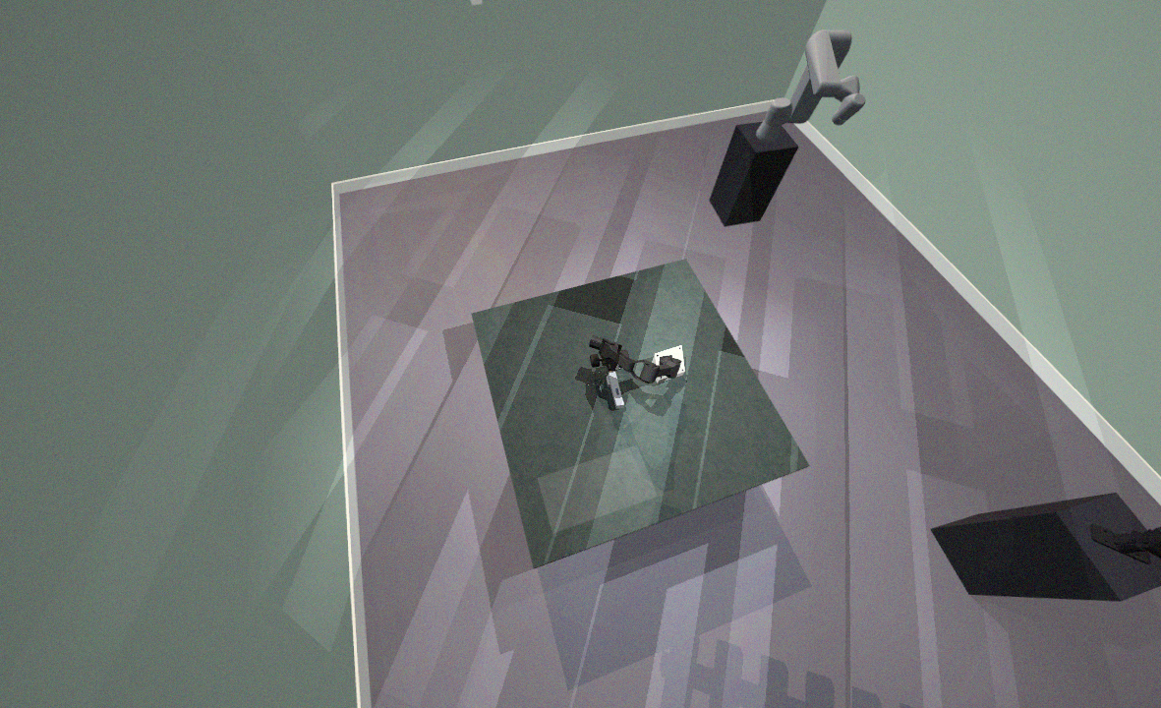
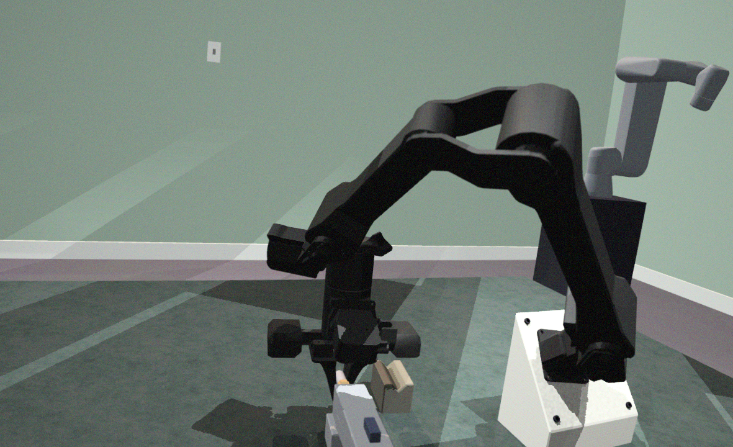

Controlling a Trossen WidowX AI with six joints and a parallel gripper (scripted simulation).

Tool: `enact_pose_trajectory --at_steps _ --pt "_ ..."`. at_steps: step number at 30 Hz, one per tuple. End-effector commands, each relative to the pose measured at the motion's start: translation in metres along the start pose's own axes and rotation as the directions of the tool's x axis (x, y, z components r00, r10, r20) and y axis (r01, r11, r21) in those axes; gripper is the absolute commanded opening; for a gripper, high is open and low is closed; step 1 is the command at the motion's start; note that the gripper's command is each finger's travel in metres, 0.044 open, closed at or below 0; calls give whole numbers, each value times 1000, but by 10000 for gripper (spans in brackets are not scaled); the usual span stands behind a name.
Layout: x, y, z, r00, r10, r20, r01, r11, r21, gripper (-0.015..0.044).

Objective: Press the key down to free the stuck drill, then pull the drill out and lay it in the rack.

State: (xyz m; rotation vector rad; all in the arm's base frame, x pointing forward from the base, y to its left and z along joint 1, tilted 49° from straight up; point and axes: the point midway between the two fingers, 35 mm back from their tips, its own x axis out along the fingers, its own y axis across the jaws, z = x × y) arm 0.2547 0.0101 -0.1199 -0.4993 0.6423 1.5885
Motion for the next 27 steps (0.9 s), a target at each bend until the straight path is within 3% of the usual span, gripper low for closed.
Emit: enact_pose_trajectory --at_steps 1,5,22,27 --pt "-1 -1 -9 1000 -3 -5 3 1000 -3 0" --pt "-1 -1 -14 1000 -3 -5 3 1000 -4 0" --pt "2 0 -4 1000 -3 -4 3 1000 -3 440" --pt "3 0 -2 1000 -3 -4 3 1000 -3 440"
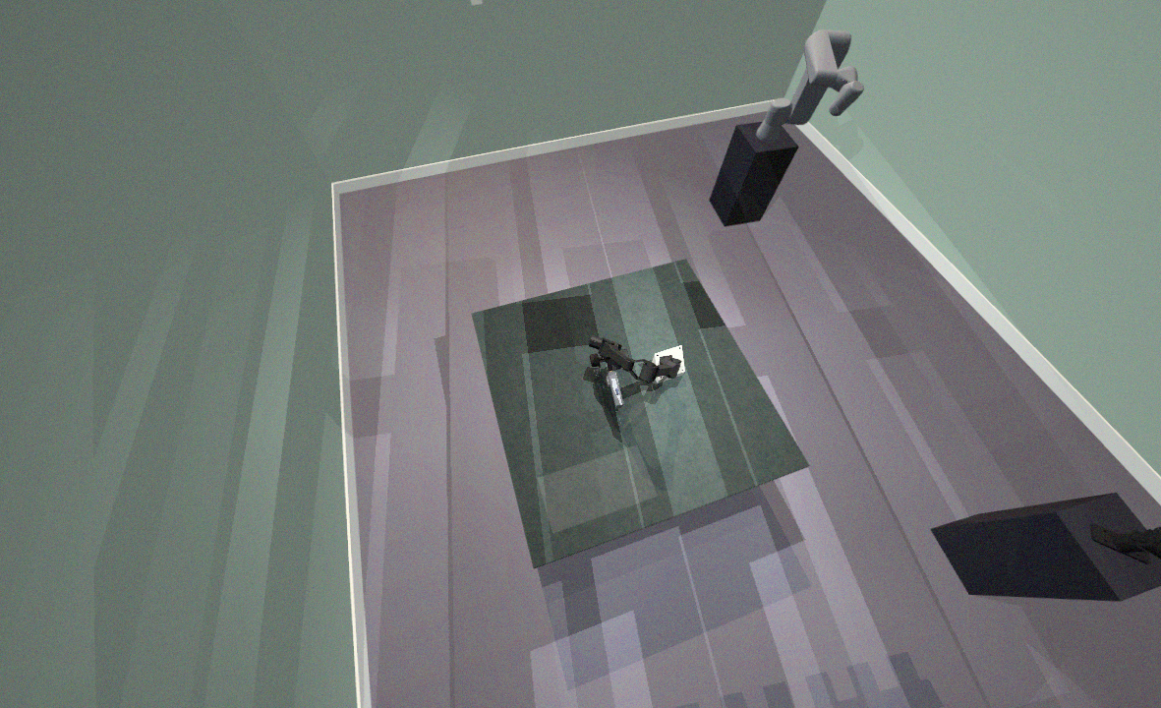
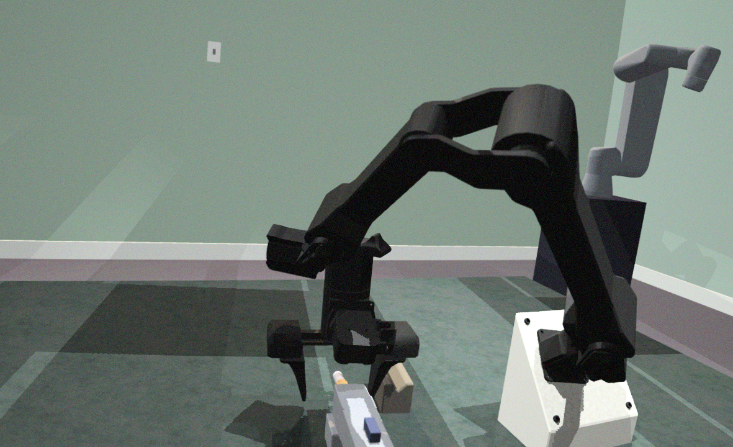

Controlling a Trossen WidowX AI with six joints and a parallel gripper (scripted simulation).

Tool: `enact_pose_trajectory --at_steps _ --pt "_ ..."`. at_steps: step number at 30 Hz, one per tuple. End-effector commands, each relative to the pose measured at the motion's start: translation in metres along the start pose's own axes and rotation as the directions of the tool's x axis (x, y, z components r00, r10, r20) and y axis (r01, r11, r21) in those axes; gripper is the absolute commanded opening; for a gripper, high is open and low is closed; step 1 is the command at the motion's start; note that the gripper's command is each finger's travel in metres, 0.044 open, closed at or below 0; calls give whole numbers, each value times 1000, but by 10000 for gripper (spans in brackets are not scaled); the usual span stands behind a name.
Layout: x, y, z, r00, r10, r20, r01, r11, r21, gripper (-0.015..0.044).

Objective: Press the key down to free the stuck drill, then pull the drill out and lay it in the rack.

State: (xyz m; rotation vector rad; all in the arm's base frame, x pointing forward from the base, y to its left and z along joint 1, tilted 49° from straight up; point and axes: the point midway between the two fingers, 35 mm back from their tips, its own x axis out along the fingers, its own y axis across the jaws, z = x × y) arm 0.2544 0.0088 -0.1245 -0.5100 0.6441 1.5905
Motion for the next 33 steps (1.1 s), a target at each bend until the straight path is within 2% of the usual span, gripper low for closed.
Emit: enact_pose_trajectory --at_steps 1,33 --pt "1 0 3 1000 -4 4 4 1000 3 440" --pt "3 0 14 1000 -3 5 3 1000 3 440"
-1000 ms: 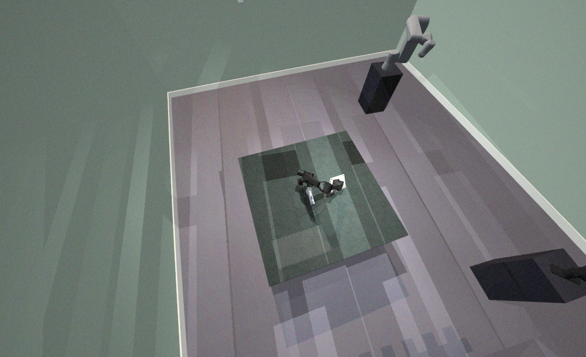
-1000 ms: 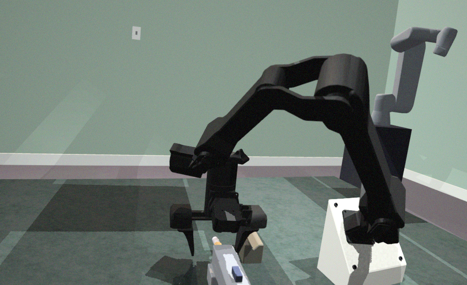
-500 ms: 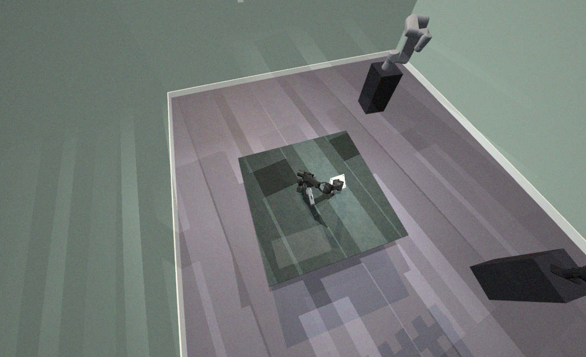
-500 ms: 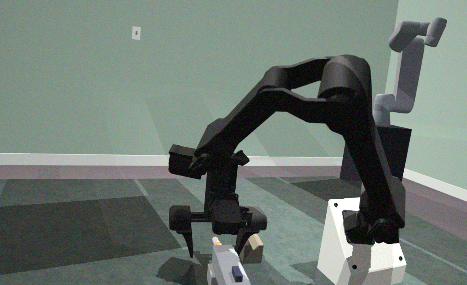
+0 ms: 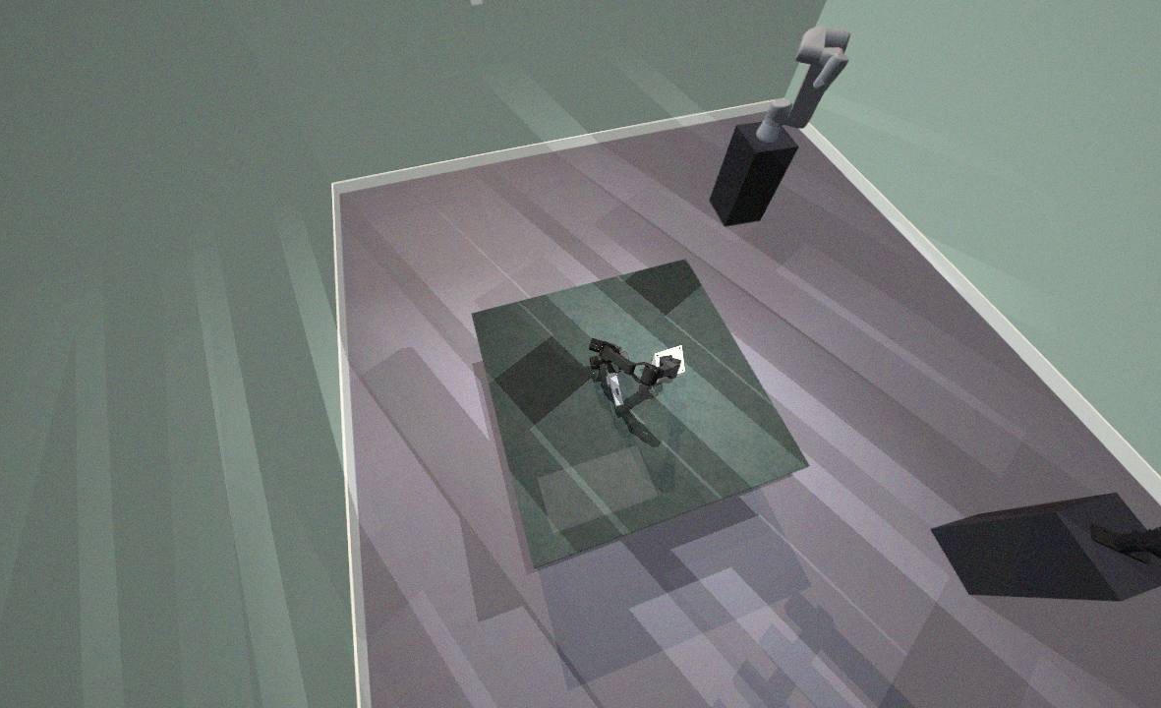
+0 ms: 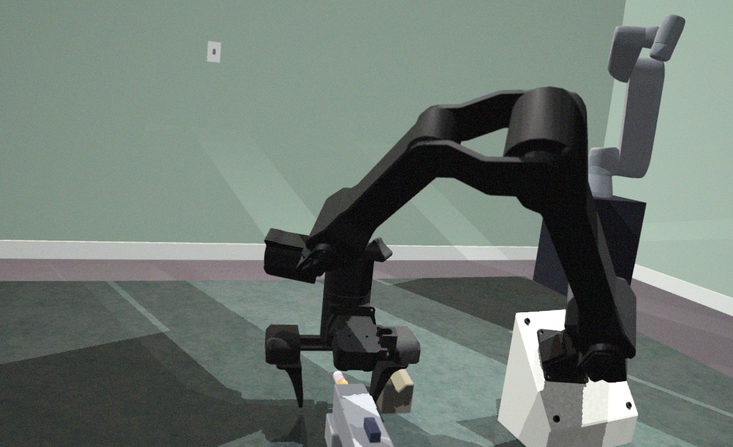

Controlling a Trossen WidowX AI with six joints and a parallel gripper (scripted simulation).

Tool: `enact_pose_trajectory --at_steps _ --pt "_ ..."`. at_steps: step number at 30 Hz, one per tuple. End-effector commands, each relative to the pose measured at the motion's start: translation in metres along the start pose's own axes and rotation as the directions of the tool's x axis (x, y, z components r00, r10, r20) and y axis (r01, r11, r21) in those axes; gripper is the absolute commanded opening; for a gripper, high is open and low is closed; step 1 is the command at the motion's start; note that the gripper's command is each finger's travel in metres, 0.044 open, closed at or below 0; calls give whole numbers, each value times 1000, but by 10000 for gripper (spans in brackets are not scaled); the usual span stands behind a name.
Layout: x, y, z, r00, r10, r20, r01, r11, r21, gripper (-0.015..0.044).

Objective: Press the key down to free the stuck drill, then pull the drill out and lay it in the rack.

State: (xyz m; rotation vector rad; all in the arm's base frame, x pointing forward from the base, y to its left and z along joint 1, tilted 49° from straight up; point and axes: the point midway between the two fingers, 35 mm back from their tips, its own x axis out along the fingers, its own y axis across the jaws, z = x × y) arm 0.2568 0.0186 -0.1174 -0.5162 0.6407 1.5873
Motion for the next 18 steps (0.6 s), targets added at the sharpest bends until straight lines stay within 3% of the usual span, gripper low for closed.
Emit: enact_pose_trajectory --at_steps 1,2,18 --pt "1 2 3 1000 1 7 -1 1000 7 440" --pt "1 2 3 1000 1 7 -1 1000 7 440" --pt "0 0 0 1000 0 0 0 1000 0 20"
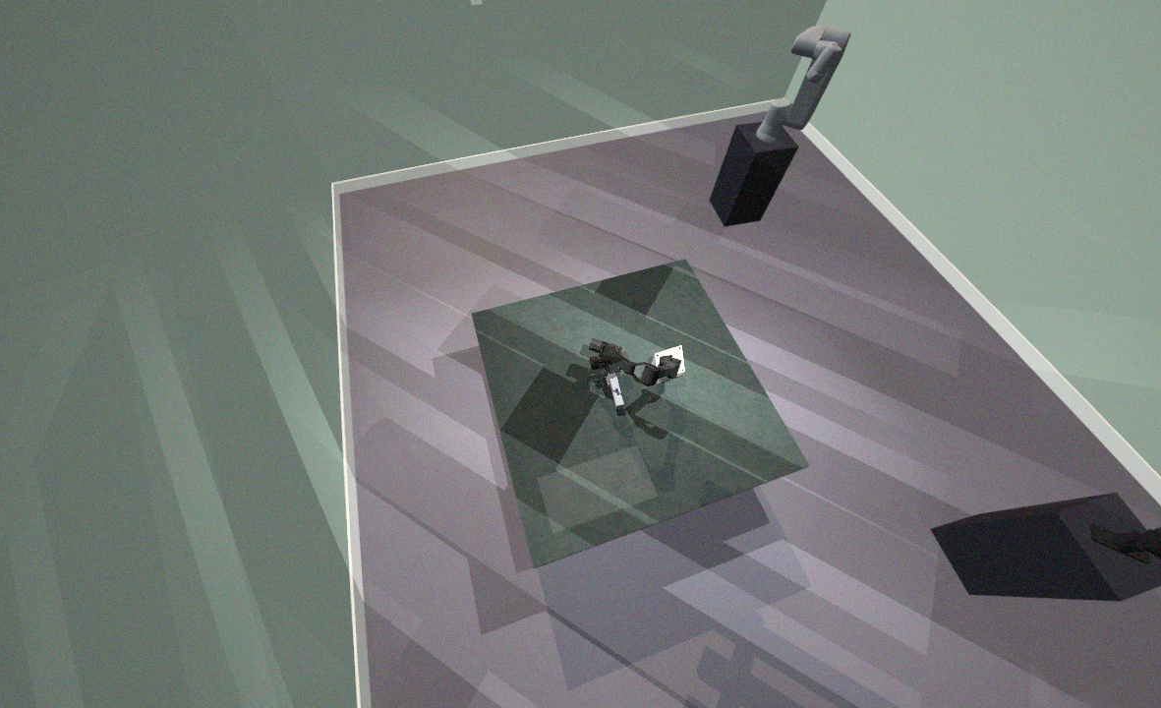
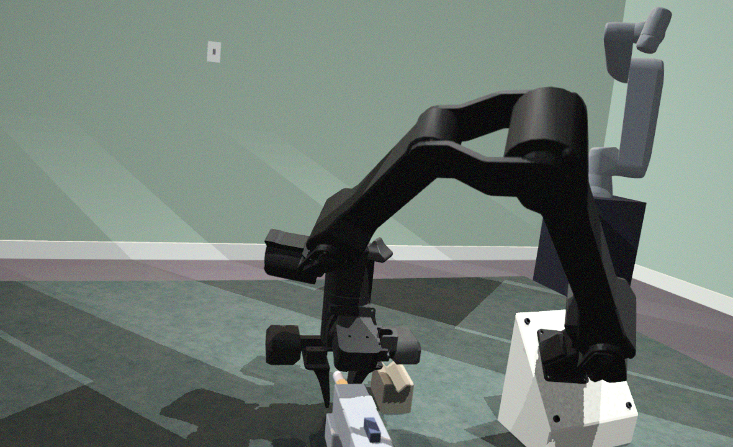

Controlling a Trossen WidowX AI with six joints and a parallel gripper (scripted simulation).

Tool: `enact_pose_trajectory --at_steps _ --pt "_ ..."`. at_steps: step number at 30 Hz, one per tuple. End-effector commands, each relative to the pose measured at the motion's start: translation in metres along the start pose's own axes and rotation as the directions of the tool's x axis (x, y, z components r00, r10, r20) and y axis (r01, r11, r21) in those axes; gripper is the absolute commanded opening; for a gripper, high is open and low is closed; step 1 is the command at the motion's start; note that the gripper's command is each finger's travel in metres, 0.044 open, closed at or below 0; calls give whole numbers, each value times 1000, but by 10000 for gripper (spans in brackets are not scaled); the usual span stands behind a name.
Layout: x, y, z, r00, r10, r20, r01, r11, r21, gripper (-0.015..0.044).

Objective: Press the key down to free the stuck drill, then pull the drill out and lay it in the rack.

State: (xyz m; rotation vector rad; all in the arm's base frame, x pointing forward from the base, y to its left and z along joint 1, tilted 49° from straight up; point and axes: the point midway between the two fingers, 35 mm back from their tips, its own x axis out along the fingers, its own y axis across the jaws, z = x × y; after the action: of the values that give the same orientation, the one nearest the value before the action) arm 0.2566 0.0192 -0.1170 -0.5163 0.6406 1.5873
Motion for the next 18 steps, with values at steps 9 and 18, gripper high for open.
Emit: enact_pose_trajectory --at_steps 9,18 --pt "-1 1 0 1000 1 5 -1 1000 5 0" --pt "-3 2 0 1000 1 6 -1 1000 7 0"
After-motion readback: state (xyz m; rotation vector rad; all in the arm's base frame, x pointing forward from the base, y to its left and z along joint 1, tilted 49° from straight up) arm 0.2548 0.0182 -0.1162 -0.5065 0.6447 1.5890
